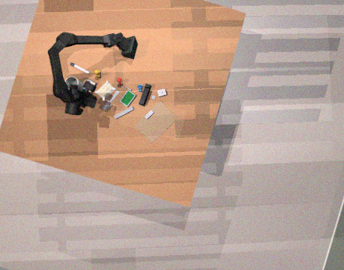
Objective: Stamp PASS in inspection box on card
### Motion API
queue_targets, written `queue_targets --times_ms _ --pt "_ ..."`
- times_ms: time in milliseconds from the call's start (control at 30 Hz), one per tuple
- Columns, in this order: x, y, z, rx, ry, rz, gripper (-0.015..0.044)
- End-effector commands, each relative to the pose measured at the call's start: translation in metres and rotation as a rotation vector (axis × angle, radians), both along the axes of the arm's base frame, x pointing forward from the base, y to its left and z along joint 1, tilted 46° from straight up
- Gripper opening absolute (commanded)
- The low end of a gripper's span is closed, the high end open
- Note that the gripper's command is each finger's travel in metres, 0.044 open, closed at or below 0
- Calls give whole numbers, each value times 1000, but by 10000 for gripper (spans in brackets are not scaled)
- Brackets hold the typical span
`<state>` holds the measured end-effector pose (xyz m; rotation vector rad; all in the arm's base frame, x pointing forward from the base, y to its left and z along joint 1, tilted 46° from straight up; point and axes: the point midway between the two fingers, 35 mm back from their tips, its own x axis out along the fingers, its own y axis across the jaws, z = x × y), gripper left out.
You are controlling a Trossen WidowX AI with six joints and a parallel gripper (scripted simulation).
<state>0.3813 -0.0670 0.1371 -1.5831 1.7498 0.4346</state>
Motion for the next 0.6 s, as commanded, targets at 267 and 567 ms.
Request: queue_targets --times_ms 267,567 --pt "2 -15 -15 -6 3 3 0" --pt "2 -26 -25 -7 3 3 0"
